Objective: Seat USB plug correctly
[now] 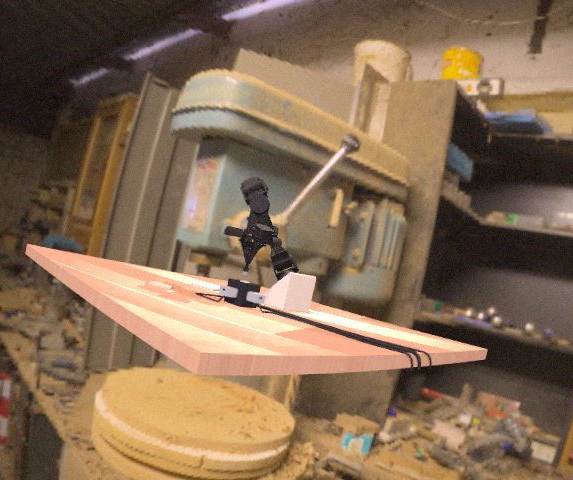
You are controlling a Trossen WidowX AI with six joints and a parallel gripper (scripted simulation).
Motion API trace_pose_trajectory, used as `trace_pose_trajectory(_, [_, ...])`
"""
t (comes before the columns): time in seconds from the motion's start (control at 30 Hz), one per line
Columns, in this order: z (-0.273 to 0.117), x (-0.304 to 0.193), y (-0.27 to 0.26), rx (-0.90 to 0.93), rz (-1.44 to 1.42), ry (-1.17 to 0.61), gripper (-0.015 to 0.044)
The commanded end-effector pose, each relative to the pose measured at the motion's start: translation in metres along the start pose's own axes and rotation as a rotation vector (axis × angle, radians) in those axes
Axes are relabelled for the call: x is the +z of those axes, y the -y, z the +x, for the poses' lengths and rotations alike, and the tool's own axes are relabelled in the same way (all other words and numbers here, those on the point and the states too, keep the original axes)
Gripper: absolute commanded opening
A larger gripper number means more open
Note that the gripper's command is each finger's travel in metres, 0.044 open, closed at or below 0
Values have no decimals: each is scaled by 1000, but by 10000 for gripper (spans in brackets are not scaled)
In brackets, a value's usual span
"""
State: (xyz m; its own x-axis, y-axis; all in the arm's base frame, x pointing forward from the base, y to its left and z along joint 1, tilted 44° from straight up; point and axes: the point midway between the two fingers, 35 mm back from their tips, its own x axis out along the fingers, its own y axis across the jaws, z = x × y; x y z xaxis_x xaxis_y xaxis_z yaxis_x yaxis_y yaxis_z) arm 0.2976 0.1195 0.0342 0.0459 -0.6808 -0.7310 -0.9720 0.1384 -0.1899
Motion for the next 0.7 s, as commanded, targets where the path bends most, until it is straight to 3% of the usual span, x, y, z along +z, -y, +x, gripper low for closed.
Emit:
trace_pose_trajectory(0.0, [1,0,0,1,-114,0,0])
trace_pose_trajectory(0.27, [1,0,0,1,-306,0,0])
trace_pose_trajectory(0.67, [1,0,0,1,-310,0,0])
